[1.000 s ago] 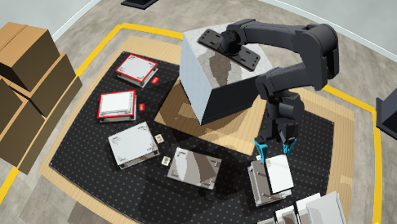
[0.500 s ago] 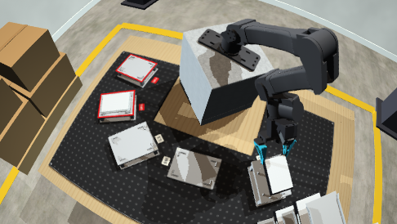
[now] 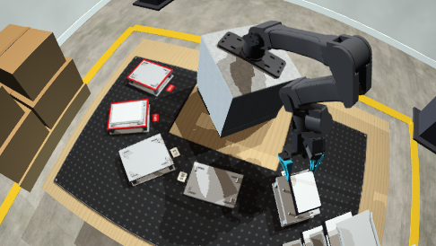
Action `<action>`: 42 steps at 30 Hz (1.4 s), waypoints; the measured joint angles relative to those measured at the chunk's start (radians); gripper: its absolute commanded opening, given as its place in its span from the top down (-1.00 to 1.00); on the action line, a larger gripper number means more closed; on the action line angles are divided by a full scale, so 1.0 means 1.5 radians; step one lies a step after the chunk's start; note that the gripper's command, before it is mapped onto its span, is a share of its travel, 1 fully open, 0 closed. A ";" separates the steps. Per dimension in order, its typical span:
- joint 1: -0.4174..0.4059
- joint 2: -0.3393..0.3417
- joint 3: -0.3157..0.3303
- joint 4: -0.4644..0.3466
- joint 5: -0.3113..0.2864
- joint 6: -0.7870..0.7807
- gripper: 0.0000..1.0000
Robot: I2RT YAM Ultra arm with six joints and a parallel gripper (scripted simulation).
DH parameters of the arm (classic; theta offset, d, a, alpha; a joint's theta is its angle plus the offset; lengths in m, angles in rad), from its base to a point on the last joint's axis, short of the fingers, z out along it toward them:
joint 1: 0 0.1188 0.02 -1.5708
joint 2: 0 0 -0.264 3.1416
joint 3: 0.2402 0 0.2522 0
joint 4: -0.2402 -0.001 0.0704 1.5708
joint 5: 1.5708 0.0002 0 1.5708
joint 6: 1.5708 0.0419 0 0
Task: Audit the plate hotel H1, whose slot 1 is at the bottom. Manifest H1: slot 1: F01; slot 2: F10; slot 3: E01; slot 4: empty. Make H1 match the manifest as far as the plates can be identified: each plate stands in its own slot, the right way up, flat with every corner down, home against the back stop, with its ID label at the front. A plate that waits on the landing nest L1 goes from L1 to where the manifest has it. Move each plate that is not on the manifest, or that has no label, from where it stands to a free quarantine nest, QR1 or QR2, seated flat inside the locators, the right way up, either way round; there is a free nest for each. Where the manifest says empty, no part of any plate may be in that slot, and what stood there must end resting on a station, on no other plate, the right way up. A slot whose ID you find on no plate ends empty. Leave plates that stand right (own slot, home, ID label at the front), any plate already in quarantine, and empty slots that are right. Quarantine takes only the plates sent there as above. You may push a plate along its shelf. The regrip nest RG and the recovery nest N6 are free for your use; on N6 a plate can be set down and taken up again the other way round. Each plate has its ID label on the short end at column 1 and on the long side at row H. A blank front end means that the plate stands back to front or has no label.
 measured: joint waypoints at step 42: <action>0.000 0.070 0.032 0.038 0.000 0.000 -0.72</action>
